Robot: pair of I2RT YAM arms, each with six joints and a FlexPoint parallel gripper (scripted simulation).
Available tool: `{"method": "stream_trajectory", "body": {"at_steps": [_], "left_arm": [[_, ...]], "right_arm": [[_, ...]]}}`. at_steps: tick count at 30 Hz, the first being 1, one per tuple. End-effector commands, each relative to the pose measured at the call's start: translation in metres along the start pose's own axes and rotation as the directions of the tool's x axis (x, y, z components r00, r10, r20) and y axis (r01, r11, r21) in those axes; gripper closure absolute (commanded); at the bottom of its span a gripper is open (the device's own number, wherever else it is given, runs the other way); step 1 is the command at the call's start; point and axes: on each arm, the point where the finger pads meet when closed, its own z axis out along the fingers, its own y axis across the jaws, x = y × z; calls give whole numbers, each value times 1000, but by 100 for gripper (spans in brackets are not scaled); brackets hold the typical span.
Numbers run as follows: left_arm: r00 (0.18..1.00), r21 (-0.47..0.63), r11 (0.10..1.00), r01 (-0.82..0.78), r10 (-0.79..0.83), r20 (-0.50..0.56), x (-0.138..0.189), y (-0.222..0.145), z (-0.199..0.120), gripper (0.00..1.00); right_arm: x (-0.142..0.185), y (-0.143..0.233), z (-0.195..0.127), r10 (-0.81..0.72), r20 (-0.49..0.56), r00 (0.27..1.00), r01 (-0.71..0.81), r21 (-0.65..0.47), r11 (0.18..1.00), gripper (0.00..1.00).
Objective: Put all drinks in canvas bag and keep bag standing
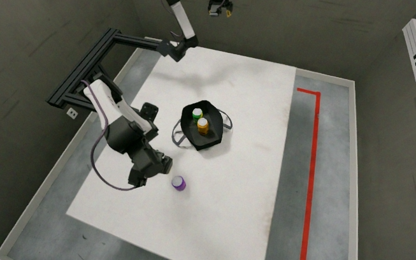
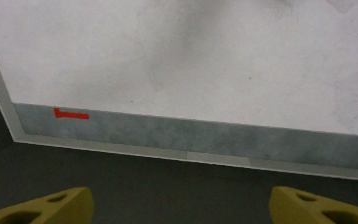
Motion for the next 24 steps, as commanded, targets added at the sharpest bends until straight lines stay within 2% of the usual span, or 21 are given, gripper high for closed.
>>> {"method": "stream_trajectory", "body": {"at_steps": [1, 8, 9, 15, 18, 24], "left_arm": [[1000, -16, 1000, -4, 4, -4, 2, 3, -8, 14], [1000, -27, 1000, -1, 1, -10, 2, 1, -11, 14], [1000, -28, 1000, -1, 1, -11, 2, 1, -11, 14], [1000, -28, 1000, -1, 1, -11, 2, 1, -11, 14], [1000, -27, 1000, 1, -1, -11, 2, 1, -11, 14], [1000, -27, 1000, 1, -1, -11, 2, 1, -11, 14]], "right_arm": [[-1, 2, -3, -2, 0, 1000, 2, -2, 1000, 16], [-1, 2, -3, -2, 0, 1000, 2, -2, 1000, 16], [0, 6, 15, -20, -15, 1000, 20, 22, 1000, 16], [-19, 48, 52, -139, 65, 988, 144, -85, 986, 16], [-22, 54, 58, -160, 83, 984, 168, -100, 981, 16], [-27, 72, 109, -271, 129, 954, 286, -117, 951, 16]]}}
